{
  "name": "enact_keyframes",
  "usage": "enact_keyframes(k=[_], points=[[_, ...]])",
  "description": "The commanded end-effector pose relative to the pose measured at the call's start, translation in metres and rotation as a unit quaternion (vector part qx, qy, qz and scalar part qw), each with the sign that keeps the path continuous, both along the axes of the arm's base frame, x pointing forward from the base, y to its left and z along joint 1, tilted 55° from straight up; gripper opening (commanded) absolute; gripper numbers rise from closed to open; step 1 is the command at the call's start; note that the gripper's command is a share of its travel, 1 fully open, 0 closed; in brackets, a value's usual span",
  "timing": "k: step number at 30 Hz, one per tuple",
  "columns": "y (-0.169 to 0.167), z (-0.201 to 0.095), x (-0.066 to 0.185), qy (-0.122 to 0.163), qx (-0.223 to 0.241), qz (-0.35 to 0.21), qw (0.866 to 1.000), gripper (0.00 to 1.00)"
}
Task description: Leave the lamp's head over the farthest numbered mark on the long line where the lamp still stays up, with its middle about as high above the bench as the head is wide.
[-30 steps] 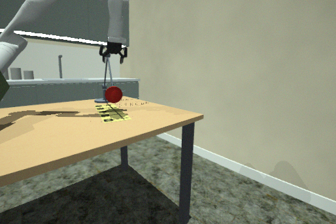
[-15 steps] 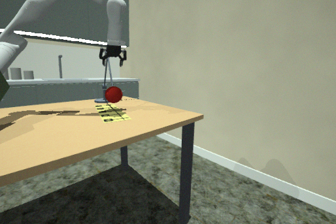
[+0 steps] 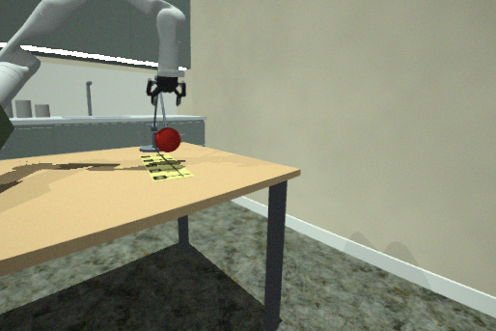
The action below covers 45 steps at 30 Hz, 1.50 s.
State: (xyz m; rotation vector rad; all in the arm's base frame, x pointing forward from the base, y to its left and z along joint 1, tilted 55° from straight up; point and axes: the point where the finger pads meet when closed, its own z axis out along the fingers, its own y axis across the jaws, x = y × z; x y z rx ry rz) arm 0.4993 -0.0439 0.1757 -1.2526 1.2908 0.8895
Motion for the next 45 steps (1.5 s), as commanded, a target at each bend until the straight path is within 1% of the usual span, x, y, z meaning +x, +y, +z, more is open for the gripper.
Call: enact_keyframes(k=[1,7,22,41,42,45], points=[[0.008,0.0,0.0,0.0,0.0,0.002,1.0,1.0],[0.017,-0.001,0.002,0.0,-0.002,0.002,1.0,1.0],[0.052,-0.005,0.01,-0.002,-0.005,-0.001,1.0,1.0],[0.058,-0.005,0.008,-0.001,-0.004,0.004,1.0,1.0],[0.058,-0.005,0.008,-0.001,-0.004,0.004,1.0,0.0],[0.058,-0.005,0.008,-0.001,-0.004,0.004,1.0,0.0]])
